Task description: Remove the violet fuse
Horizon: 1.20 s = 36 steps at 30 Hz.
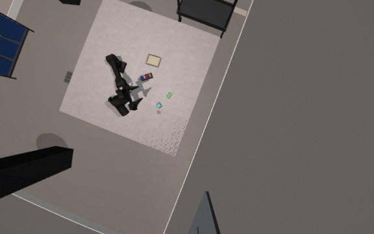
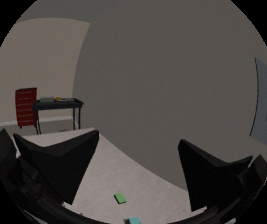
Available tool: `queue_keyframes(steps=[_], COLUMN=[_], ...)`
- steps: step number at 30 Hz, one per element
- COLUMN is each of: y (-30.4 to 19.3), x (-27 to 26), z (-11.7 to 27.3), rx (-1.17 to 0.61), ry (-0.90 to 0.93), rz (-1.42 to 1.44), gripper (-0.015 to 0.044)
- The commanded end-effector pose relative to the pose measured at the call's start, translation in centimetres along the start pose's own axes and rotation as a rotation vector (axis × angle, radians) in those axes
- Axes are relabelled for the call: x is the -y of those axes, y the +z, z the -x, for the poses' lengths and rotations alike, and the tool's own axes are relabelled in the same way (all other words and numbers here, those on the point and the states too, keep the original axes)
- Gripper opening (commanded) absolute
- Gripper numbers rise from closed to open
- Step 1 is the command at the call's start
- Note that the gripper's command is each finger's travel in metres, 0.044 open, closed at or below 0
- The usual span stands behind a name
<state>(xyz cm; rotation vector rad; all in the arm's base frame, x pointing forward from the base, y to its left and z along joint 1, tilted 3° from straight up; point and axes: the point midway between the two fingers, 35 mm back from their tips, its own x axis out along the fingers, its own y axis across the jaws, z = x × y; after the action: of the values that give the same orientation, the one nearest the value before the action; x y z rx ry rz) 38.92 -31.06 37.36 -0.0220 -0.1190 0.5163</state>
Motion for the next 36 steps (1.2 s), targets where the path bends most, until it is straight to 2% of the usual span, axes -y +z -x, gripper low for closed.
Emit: queue_keyframes(steps=[1,4,9,13,20,23,30,36], y=[0.1,2.0,8.6,12.0,20.2,22.5,27.2,29.2], x=[0.0,-0.3,-2.3,-3.8,-10.5,-13.5,-21.5,-29.5], z=[0.1,1.4,5.8,8.1,12.8,12.9,13.8,11.4], rx=[0.001,0.018,0.076,0.150,0.199,0.228,0.227,0.222], ry=[-0.002,-0.038,-0.161,-0.235,-0.376,-0.383,-0.456,-0.433], rz=[0.003,0.048,0.220,0.294,0.617,0.641,0.943,1.151], gripper=[0.0374,0.0295,0.0164,0.0069,0.0069,0.0069,0.0069,0.0069])
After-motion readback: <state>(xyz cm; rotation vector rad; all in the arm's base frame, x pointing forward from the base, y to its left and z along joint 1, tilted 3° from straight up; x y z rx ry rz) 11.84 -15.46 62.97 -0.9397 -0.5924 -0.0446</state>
